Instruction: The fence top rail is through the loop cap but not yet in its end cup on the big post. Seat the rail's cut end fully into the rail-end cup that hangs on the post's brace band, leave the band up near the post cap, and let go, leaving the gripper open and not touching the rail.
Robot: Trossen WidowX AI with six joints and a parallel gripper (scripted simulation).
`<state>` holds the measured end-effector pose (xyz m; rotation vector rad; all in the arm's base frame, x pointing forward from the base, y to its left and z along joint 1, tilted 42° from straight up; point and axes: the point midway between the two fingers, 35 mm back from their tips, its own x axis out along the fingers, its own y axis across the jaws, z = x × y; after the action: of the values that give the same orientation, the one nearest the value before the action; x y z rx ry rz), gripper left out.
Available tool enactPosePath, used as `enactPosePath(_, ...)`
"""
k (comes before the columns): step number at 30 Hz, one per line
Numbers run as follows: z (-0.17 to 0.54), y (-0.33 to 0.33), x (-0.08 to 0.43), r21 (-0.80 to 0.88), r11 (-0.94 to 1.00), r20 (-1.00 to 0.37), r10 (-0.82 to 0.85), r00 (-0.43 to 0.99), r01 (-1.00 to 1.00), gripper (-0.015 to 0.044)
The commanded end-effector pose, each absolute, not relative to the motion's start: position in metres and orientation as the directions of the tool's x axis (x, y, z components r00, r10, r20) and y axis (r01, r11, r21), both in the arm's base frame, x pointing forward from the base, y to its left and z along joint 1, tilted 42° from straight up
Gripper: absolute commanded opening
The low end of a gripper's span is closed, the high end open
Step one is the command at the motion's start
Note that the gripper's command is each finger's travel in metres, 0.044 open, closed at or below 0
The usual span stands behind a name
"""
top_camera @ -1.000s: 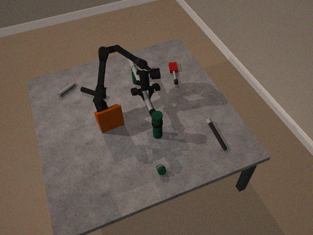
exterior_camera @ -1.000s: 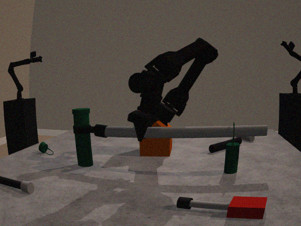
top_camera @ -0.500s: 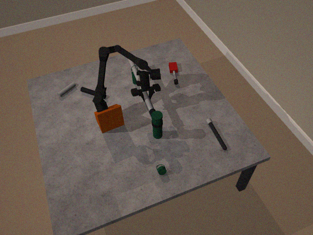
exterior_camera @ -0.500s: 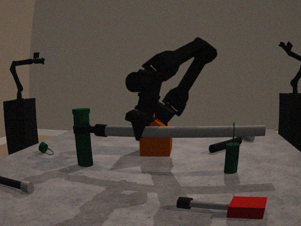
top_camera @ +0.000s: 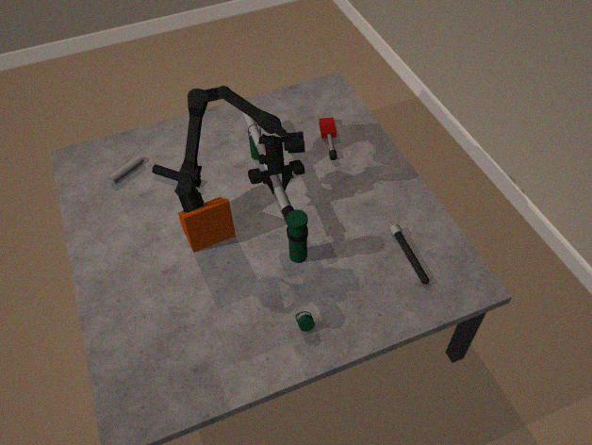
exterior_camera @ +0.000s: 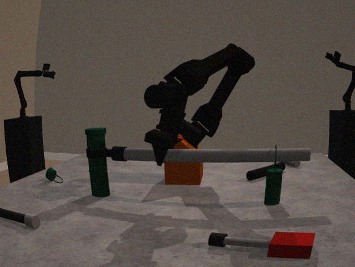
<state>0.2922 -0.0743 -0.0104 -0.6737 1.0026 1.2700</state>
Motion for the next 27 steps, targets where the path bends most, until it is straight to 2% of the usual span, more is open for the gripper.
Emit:
enactPosePath(1,-0.0119,-0.0821,0.2904,0.108,0.212,-0.898,0.441,-0.004,-0.971,0.0)
enactPosePath(25,-0.0162,-0.0809,0.2906,0.113,0.204,-0.892,0.452,-0.009,-0.972,0.0)
enactPosePath(27,-0.0162,-0.0809,0.2906,0.113,0.204,-0.892,0.452,-0.009,-0.972,0.0053)
